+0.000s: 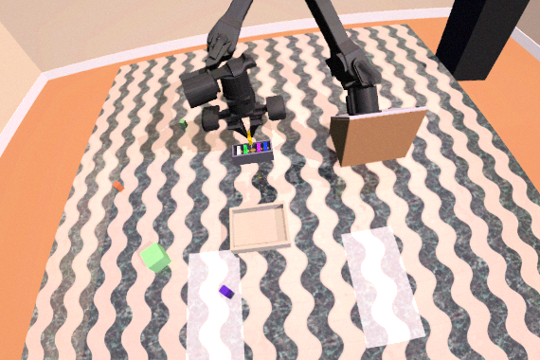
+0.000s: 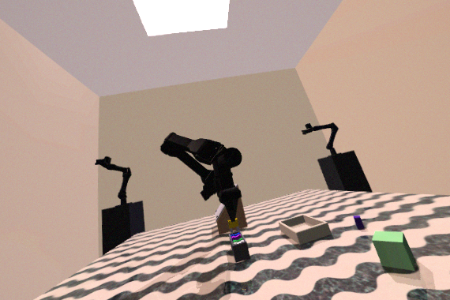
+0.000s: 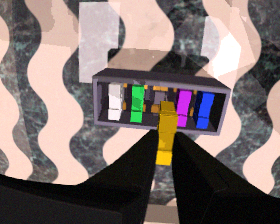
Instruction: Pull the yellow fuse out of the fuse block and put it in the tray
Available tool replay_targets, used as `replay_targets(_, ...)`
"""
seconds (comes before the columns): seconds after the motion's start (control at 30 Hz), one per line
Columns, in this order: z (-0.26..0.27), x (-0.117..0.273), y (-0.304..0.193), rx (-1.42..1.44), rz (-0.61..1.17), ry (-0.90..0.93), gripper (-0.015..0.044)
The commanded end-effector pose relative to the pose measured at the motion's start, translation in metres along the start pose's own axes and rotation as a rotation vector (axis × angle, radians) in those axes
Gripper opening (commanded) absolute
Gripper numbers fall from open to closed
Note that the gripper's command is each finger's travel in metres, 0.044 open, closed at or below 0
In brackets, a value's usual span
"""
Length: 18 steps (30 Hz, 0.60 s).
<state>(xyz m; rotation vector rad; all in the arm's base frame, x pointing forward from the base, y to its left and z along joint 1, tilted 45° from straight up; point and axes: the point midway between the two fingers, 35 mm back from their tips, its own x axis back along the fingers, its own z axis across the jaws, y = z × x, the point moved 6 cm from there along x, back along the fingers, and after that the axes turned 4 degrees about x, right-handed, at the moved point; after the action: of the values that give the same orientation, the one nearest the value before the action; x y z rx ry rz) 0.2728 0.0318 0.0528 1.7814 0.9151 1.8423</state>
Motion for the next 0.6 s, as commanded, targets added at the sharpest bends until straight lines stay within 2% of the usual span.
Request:
replay_targets(0.0,0.001,0.009,0.0,-0.007,0.004,0.006,0.0)
replay_targets(0.2,0.002,0.009,-0.003,-0.007,0.006,0.007,0.0)
replay_targets(0.57,0.021,0.016,-0.055,-0.005,0.024,0.013,0.0)
